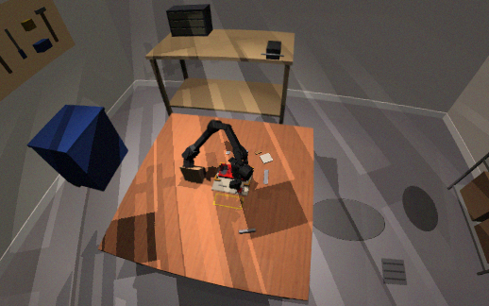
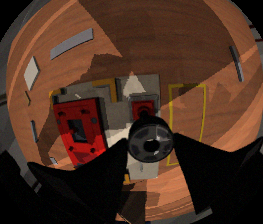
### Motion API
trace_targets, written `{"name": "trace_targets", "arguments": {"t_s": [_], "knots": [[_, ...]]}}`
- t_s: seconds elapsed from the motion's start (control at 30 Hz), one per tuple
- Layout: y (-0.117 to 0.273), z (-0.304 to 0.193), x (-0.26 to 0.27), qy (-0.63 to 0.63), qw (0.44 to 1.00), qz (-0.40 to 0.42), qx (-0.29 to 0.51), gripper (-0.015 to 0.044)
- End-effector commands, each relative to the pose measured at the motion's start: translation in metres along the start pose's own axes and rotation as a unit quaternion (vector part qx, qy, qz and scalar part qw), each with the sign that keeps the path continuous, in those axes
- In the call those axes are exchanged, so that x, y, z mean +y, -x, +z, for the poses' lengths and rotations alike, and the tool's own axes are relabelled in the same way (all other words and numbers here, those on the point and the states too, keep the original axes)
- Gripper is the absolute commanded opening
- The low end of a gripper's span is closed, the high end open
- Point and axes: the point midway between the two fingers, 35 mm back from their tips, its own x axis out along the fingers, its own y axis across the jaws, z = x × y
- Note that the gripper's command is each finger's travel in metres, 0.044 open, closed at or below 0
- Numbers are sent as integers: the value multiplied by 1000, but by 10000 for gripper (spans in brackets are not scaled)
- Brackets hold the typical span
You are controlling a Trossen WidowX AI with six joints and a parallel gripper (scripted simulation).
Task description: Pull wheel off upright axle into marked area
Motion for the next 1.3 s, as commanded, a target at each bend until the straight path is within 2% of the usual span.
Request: {"name": "trace_targets", "arguments": {"t_s": [0.0,0.37,0.6,0.93,1.27], "knots": [[-1,-7,-16,0,1000,-2,3,0],[6,-49,-87,3,1000,-6,4,0],[3,-51,-90,4,1000,-5,4,0],[-21,-51,-91,4,1000,-5,4,0],[-84,-51,-91,4,1000,-4,3,0]]}}
